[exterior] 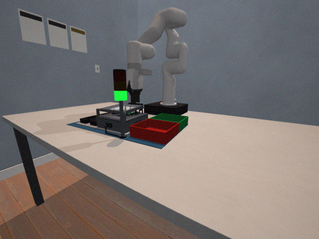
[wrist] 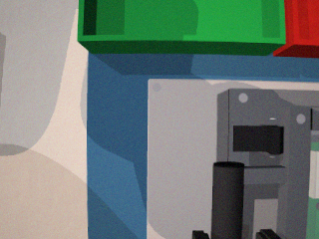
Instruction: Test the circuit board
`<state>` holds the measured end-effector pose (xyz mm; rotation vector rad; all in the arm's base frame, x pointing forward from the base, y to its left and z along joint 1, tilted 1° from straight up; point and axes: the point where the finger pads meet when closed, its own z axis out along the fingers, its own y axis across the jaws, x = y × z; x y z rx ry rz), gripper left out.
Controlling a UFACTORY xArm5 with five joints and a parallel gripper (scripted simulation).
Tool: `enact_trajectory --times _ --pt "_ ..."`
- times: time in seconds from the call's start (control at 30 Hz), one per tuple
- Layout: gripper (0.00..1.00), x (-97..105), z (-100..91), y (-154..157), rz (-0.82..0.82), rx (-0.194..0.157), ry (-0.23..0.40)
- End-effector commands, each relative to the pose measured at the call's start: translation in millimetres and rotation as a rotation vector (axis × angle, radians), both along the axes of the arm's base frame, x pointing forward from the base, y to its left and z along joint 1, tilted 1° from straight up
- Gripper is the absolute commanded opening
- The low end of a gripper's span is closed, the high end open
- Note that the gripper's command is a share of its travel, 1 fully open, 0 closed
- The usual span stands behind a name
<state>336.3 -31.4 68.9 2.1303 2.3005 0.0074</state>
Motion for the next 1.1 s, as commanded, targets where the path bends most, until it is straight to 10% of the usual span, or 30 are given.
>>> enact_trajectory --times 0.0,0.77,0.8,1.07 --pt "0.28 1.1 -4.3 0.0 0.0 0.0 -0.003" --pt "0.28 1.3 -24.1 0.2 0.0 0.0 -0.003" --pt "0.0 1.3 -24.1 0.2 0.0 0.0 -0.003" --pt "0.0 1.3 -24.1 0.2 0.0 0.0 -0.003"
